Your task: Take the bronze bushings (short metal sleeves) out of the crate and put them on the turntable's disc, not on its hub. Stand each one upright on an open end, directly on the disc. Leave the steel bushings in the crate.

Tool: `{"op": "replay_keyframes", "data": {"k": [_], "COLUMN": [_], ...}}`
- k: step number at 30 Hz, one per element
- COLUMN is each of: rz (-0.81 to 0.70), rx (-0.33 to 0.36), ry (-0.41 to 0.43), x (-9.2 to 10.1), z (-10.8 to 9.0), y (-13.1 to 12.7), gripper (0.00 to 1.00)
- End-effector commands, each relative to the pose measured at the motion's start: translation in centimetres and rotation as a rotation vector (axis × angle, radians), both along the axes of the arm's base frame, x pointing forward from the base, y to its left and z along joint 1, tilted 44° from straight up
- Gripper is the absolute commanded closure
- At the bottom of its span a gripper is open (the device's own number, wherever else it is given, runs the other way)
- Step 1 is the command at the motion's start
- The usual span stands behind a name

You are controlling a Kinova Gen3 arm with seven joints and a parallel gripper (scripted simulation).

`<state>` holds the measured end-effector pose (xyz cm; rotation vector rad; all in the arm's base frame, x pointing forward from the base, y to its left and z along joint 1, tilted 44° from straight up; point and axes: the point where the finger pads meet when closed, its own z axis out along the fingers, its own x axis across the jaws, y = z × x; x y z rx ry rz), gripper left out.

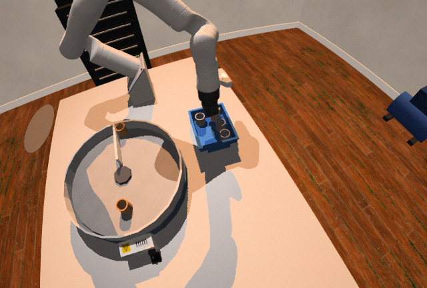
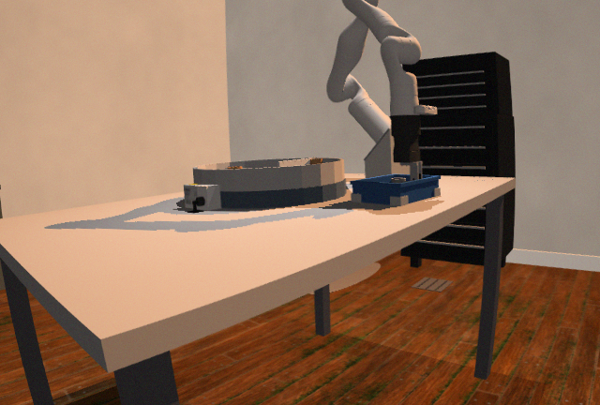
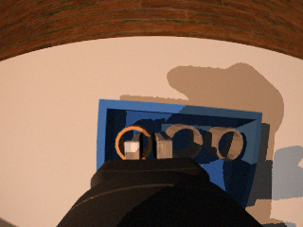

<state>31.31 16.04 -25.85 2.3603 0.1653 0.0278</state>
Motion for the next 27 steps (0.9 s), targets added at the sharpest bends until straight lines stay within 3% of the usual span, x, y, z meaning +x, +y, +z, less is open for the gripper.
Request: {"op": "replay_keyframes", "data": {"k": [1, 26, 27], "rz": [0.001, 0.001, 0.001], "rx": [0.002, 0.002, 0.002], "ry": [-0.001, -0.001, -0.001], "x": [0.03, 0.03, 0.03], "z": [0.03, 0.03, 0.03], "y": [0.13, 0.13, 0.13], "gripper": [0.64, 0.64, 1.0]}}
